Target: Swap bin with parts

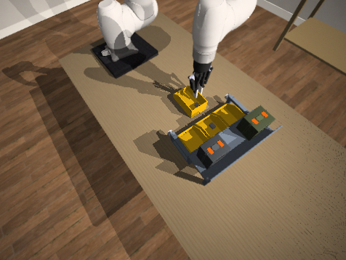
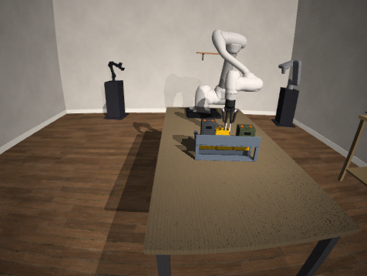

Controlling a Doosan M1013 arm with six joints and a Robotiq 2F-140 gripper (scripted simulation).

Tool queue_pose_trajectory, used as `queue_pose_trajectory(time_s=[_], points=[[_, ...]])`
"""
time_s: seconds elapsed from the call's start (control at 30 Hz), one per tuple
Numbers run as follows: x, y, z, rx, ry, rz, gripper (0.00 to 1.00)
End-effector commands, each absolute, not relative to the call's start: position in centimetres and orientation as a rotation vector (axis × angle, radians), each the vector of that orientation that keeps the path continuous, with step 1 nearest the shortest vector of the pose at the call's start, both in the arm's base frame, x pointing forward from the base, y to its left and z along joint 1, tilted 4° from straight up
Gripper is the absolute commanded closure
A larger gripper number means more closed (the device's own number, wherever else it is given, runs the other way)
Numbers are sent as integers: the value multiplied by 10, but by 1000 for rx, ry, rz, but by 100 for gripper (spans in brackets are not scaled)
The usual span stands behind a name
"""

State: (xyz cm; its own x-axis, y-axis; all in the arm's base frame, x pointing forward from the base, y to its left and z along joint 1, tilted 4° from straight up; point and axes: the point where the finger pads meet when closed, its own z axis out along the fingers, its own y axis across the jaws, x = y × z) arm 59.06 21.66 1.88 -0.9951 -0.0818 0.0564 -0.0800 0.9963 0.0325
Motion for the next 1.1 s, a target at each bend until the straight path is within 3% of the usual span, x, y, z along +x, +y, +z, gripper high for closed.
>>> queue_pose_trajectory(time_s=[0.0, 1.07], points=[[591, 217, 19, 125, -3081, -47, 76], [591, 216, 32, 125, -3081, -47, 76]])
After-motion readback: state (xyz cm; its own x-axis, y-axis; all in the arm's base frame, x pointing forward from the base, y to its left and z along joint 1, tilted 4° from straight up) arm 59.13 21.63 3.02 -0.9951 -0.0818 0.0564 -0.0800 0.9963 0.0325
